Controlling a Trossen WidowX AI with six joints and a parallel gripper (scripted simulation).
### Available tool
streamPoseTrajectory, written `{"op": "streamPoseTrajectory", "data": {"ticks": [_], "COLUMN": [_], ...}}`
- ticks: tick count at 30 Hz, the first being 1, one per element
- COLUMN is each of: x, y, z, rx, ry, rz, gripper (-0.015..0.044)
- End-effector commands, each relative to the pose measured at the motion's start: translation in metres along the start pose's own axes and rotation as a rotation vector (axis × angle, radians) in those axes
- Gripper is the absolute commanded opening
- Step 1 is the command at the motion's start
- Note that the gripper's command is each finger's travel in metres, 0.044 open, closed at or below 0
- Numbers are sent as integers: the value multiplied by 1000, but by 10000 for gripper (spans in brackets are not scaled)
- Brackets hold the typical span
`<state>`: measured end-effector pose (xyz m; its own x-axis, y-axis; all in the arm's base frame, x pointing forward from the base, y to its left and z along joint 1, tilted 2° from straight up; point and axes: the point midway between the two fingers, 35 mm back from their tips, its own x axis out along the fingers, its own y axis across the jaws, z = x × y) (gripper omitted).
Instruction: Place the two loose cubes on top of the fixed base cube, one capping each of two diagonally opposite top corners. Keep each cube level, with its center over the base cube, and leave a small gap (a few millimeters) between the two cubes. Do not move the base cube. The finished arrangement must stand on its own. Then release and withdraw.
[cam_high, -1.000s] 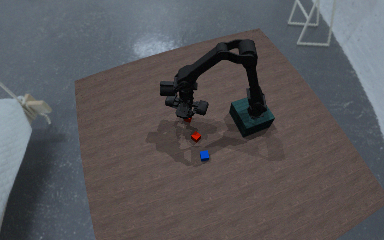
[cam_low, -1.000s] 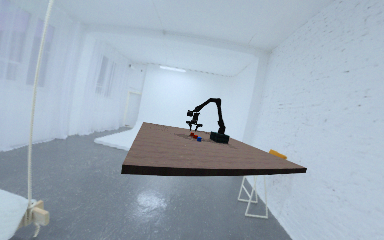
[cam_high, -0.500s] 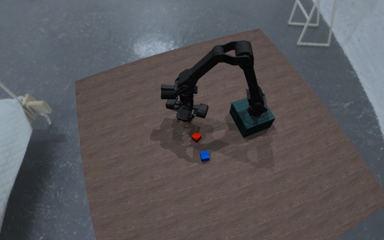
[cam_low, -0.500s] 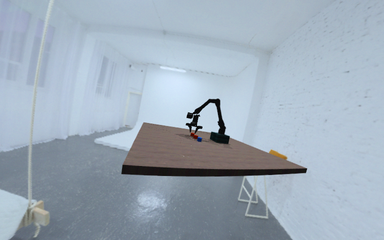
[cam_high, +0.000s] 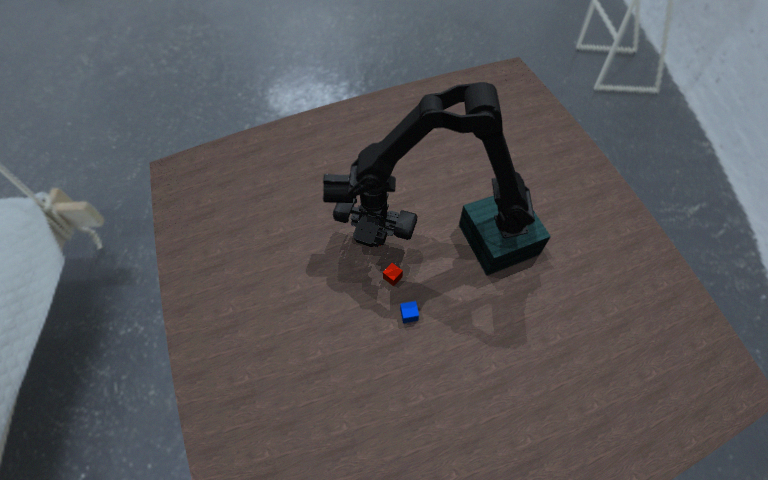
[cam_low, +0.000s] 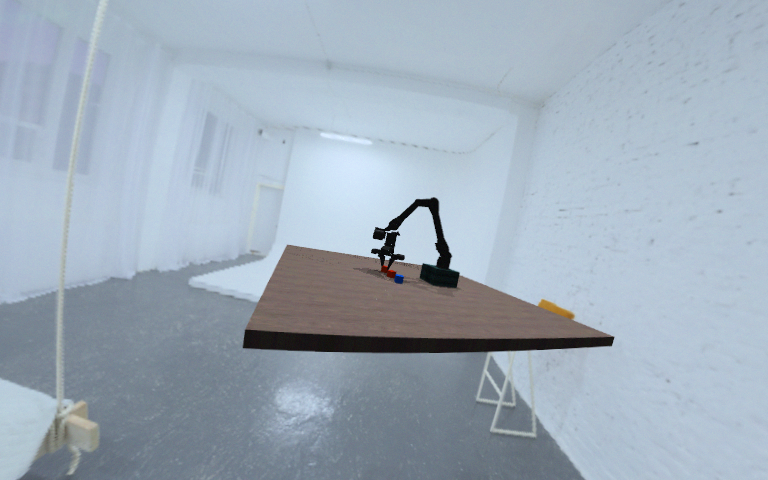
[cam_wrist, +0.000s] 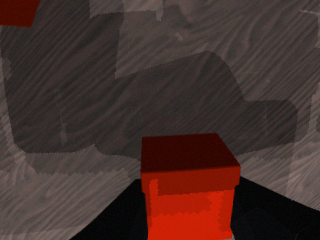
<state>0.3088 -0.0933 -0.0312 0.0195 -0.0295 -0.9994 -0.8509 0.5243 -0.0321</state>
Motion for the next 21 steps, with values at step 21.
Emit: {"op": "streamPoseTrajectory", "data": {"ticks": [21], "x": [-55], "y": [-6], "z": [1], "rx": [-2], "ry": [4], "rz": [1], "gripper": [105]}}
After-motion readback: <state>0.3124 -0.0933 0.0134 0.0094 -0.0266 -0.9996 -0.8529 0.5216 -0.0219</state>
